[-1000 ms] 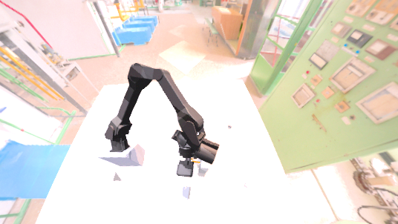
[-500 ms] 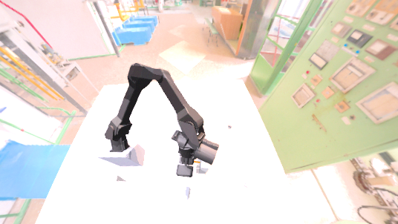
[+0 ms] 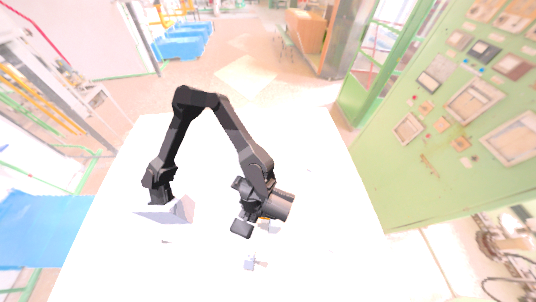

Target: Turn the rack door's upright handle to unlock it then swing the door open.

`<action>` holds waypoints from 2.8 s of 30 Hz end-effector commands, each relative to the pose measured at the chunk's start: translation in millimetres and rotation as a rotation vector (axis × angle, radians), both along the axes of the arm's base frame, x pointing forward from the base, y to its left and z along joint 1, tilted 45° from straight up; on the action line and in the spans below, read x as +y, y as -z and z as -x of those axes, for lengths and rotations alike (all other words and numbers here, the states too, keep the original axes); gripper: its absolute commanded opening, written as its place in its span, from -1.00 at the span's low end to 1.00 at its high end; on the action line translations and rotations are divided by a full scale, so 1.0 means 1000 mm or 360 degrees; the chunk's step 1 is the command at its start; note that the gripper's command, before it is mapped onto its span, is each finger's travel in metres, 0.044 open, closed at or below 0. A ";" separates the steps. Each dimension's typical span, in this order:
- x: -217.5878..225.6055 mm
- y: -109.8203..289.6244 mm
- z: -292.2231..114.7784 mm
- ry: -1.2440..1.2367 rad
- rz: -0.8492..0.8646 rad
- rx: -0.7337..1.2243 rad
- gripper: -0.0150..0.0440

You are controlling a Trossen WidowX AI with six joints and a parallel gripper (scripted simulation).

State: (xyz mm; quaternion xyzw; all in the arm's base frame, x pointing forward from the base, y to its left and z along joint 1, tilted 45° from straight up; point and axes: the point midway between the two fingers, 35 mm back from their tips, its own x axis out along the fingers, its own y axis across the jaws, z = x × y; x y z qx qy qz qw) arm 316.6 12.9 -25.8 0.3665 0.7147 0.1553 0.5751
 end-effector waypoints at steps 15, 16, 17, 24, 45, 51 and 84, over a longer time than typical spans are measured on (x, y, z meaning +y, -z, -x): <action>0.000 0.000 0.000 0.0951 0.0090 0.0940 -0.46; 0.000 0.000 0.000 0.1007 0.0096 0.0995 -0.46; 0.000 0.000 0.000 0.1062 0.0101 0.1050 -0.46; 0.000 0.000 0.000 0.1451 0.0139 0.1436 -0.46; 0.000 0.000 0.000 0.1866 0.0180 0.1849 -0.01; 0.000 0.000 0.000 0.1866 0.0180 0.1849 0.46; -0.001 0.001 0.000 0.0109 0.0012 0.0101 0.46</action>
